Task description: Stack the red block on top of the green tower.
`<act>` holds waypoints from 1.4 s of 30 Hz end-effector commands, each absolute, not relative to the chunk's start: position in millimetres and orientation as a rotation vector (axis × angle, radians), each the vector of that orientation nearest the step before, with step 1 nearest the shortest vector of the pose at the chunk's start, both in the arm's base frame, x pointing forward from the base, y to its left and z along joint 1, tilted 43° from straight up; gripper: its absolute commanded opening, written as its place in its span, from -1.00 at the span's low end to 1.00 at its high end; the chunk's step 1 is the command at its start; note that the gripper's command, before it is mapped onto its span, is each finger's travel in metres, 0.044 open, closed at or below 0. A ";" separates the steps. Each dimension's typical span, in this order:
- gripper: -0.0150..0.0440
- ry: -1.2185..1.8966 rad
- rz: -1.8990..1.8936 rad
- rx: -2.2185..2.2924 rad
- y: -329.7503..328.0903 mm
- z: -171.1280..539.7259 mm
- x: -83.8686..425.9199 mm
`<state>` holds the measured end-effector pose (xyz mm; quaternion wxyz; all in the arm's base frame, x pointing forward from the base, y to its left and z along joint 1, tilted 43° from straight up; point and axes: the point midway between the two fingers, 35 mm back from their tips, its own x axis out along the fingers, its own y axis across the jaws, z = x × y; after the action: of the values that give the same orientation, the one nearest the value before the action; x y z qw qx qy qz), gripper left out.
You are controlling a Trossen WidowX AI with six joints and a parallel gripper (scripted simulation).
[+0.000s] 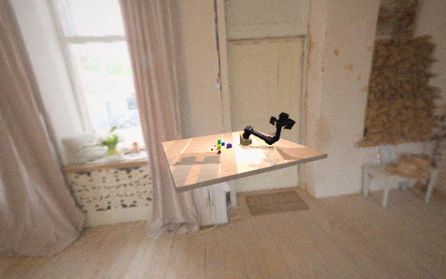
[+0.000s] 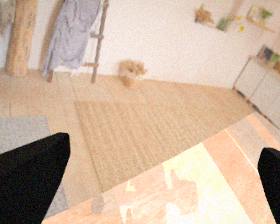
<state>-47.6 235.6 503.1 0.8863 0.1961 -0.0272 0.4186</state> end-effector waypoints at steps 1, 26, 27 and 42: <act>0.95 -0.061 0.872 0.409 234.6 504.2 -47.2; 1.00 0.079 0.787 0.919 81.3 556.1 139.0; 1.00 0.093 0.777 0.930 77.0 553.2 148.9; 1.00 0.352 0.566 1.090 38.8 475.5 287.1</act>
<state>267.0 39.1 491.2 0.8043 0.5054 0.1401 0.2793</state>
